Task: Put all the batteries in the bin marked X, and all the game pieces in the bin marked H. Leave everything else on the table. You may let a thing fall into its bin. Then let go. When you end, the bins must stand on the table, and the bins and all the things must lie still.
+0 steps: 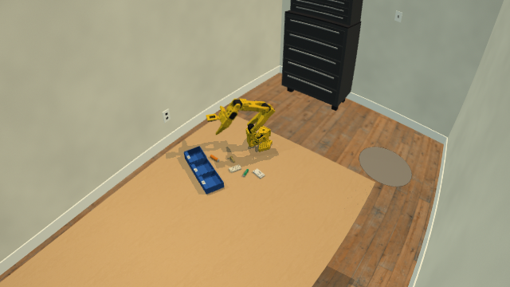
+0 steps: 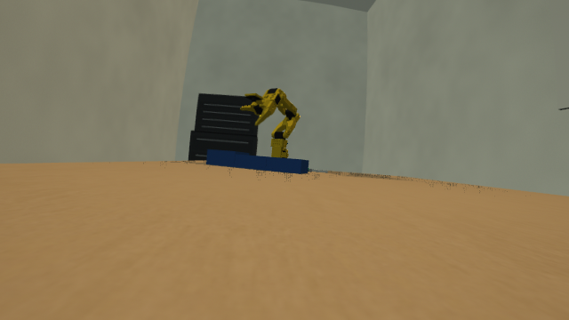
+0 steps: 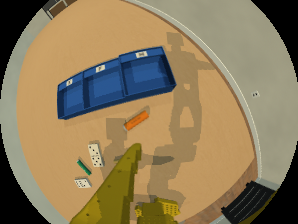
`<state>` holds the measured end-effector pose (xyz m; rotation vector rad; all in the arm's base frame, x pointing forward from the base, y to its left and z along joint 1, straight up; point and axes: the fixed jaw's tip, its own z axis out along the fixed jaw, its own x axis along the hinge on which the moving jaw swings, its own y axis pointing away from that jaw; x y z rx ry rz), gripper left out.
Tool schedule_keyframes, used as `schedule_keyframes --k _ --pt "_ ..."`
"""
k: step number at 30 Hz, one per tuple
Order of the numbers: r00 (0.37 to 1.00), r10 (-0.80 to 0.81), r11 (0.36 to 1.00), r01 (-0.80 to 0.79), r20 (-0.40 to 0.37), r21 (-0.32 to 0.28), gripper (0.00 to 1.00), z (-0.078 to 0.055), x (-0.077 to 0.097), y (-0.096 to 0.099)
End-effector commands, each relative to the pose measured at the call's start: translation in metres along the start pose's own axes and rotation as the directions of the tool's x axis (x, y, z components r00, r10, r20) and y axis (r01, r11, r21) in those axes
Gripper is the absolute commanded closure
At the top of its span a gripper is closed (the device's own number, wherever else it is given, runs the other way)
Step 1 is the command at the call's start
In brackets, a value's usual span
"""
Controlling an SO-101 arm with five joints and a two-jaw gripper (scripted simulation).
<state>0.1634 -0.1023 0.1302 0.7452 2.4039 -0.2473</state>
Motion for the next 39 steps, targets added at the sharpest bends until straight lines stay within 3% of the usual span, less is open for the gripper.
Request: schedule_keyframes --k 1,39 --pt "0.999 -0.039 0.999 0.039 -0.002 -0.002 0.0 0.001 0.0 0.0" --pt "0.932 -0.317 0.948 0.312 -0.173 -0.059 0.0 0.018 0.028 0.0"
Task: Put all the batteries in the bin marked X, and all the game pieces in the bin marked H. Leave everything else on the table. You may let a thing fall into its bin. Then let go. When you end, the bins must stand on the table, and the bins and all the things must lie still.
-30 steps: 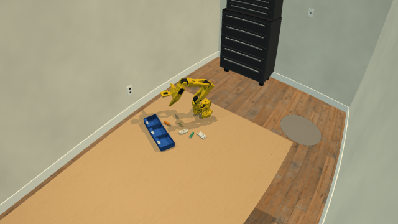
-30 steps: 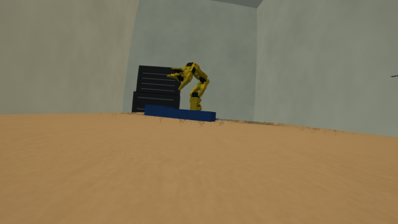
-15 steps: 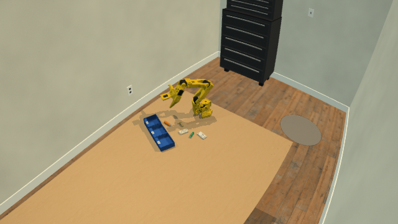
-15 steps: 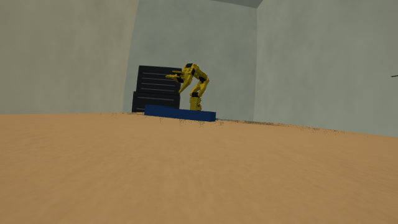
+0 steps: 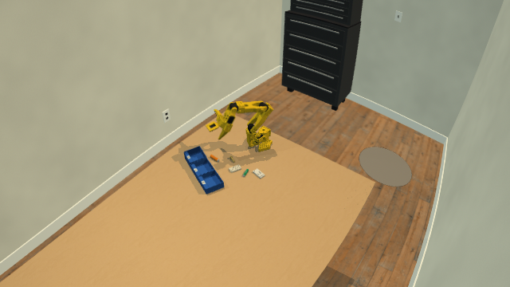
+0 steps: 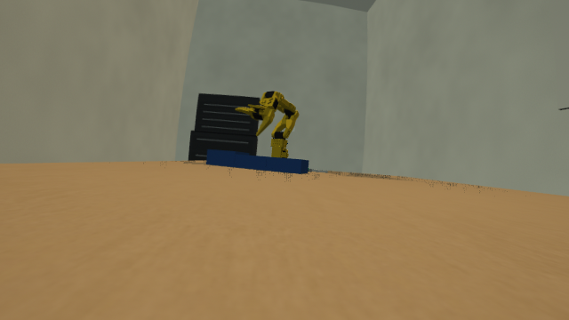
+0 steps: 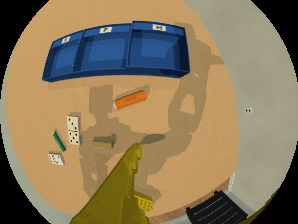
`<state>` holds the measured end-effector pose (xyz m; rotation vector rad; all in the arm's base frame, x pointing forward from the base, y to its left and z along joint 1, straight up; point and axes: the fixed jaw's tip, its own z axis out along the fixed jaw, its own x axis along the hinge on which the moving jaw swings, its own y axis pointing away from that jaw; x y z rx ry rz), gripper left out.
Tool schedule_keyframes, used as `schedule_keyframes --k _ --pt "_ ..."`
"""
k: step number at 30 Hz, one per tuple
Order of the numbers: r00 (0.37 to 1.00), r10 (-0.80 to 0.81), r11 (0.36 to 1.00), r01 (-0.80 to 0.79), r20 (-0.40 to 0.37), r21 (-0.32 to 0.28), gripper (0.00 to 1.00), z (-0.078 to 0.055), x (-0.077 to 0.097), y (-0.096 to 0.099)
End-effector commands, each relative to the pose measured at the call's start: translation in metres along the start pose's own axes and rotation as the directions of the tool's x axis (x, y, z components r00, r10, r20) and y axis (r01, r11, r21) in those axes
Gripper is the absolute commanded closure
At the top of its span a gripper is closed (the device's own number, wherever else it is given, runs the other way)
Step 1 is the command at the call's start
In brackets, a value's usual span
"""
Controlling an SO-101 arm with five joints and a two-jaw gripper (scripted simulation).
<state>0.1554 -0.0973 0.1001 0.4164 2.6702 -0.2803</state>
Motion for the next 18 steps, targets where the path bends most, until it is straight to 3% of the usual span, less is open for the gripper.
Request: schedule_keyframes --k 1,18 --pt "0.999 -0.04 0.999 0.04 -0.017 -0.008 0.0 0.0003 0.0026 0.0008" --pt "0.986 -0.163 0.986 0.162 -0.044 -0.023 0.0 -0.0023 0.0024 0.0003"
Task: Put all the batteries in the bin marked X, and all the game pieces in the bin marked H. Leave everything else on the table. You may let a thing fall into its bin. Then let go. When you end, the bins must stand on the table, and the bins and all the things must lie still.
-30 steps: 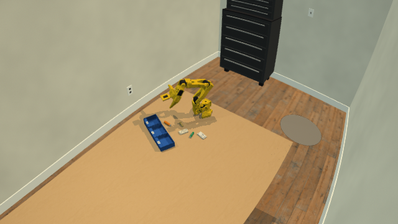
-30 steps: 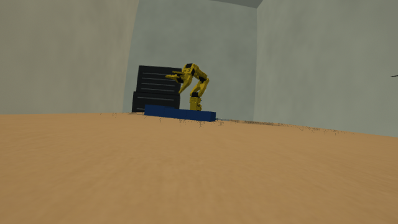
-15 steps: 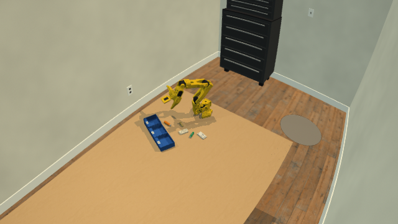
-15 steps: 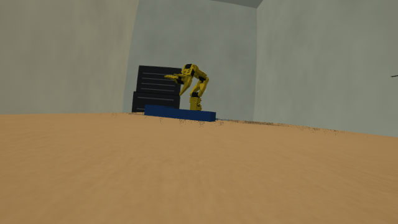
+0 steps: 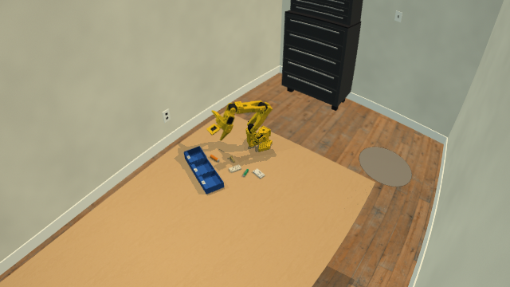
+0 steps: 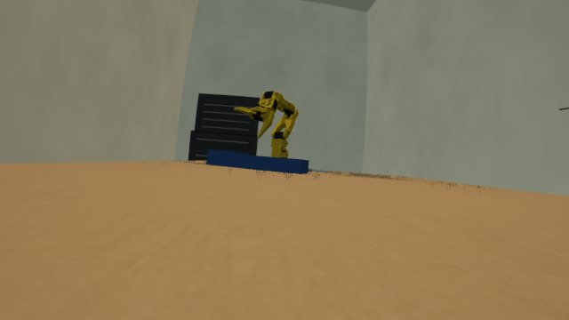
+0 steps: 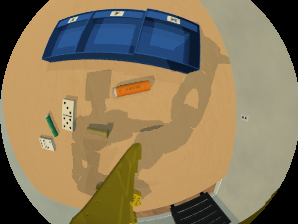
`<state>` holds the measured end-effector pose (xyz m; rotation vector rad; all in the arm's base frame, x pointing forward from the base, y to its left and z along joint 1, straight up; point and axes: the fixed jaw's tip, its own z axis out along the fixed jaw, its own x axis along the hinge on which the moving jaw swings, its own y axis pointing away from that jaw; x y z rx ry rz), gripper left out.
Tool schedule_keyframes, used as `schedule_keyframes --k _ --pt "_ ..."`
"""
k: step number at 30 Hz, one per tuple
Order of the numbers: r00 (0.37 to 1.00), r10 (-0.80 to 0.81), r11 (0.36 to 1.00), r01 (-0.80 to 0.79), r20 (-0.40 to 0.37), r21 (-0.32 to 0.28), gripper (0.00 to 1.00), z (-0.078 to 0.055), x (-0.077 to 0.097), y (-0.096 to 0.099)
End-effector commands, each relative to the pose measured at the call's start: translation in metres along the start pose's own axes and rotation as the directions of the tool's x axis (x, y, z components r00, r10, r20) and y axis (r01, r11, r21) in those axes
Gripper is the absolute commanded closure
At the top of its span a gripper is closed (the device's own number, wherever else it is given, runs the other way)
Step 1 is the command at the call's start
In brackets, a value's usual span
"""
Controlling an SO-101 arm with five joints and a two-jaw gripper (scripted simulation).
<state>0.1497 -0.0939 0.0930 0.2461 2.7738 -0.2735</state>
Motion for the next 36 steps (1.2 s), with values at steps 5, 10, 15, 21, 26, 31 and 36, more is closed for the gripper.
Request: schedule_keyframes --k 5,10,15,21,26,31,36 --pt "0.999 -0.042 0.999 0.042 -0.005 -0.004 0.0 -0.002 -0.0004 -0.0002" --pt "0.996 -0.089 0.996 0.089 -0.011 -0.008 0.0 -0.0044 -0.001 -0.0008" --pt "0.991 -0.135 0.991 0.135 -0.017 -0.012 0.0 -0.0069 -0.0017 -0.0013" --pt "0.985 -0.172 0.985 0.172 -0.022 -0.016 0.0 -0.0088 -0.0022 -0.0017" --pt "0.978 -0.202 0.979 0.2 -0.047 -0.036 0.0 -0.0058 0.0025 0.0003" --pt "0.968 -0.247 0.969 0.245 -0.05 -0.041 0.0 -0.008 0.0018 -0.0003" --pt "0.955 -0.292 0.956 0.29 -0.052 -0.047 0.0 -0.0102 0.001 -0.0009"
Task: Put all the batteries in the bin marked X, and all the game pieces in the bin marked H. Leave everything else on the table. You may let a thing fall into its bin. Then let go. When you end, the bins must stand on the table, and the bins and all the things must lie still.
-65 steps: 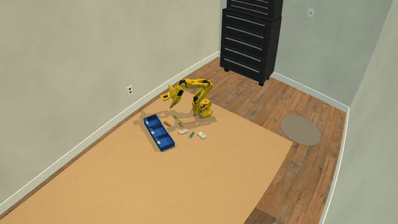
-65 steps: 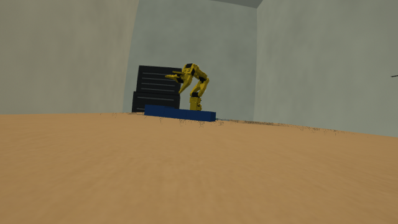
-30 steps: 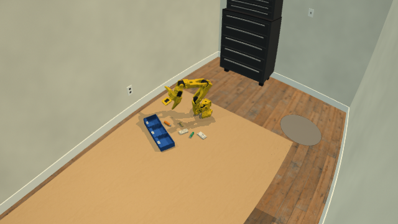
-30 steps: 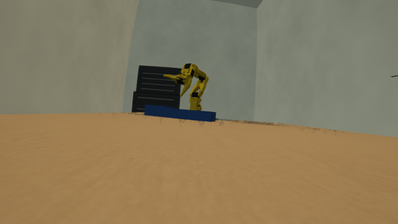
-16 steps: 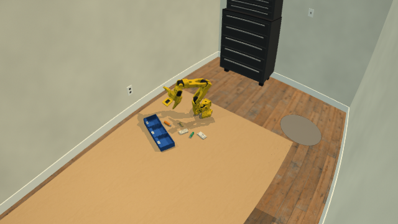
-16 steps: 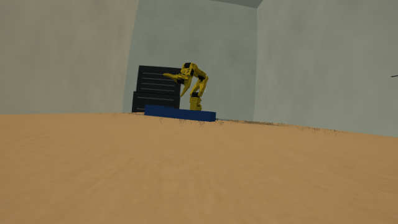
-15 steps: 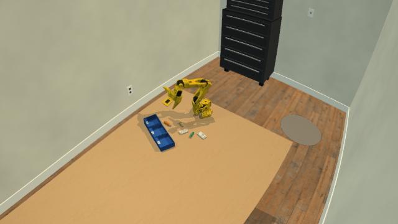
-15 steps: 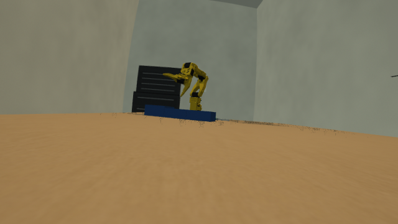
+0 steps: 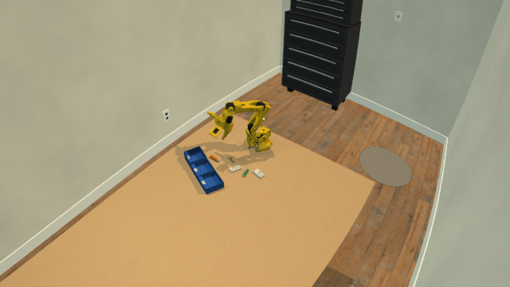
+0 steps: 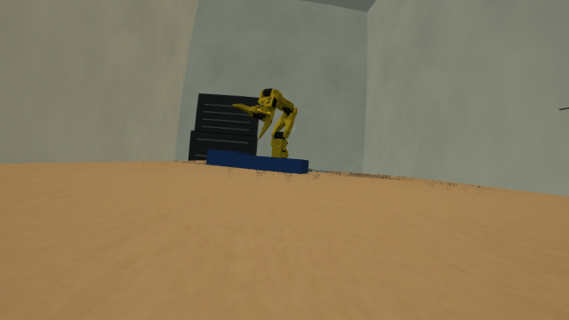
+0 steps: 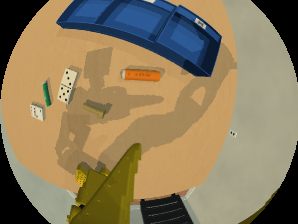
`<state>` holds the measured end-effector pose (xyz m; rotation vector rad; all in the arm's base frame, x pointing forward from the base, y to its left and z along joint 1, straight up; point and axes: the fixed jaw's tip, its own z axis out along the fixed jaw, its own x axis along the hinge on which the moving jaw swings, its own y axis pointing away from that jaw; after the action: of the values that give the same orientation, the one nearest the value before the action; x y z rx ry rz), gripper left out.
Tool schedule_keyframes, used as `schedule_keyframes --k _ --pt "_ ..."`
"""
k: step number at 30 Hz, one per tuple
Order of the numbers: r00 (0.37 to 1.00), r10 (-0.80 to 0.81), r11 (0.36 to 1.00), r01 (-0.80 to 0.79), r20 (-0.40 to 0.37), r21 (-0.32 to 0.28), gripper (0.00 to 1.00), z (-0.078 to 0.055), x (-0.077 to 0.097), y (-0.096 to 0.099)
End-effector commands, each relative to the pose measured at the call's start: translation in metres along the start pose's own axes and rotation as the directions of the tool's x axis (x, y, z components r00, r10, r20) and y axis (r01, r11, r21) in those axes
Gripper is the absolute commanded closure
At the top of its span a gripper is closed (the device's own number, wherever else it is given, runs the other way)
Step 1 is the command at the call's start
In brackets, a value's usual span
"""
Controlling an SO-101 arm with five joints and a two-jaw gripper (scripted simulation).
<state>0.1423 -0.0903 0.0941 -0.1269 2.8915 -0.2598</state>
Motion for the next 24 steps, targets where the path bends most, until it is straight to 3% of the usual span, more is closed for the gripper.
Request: schedule_keyframes --k 1,3,17,24 --pt "0.999 -0.031 0.999 0.031 0.023 0.018 0.0 -0.007 -0.004 -0.004" --pt "1.0 -0.024 1.0 0.024 0.004 0.002 0.0 -0.002 -0.001 -0.001" --pt "0.988 -0.154 0.988 0.153 0.023 0.024 0.0 -0.013 -0.004 -0.004" --pt "0.984 -0.178 0.984 0.178 0.008 0.008 0.0 -0.009 -0.001 -0.002"
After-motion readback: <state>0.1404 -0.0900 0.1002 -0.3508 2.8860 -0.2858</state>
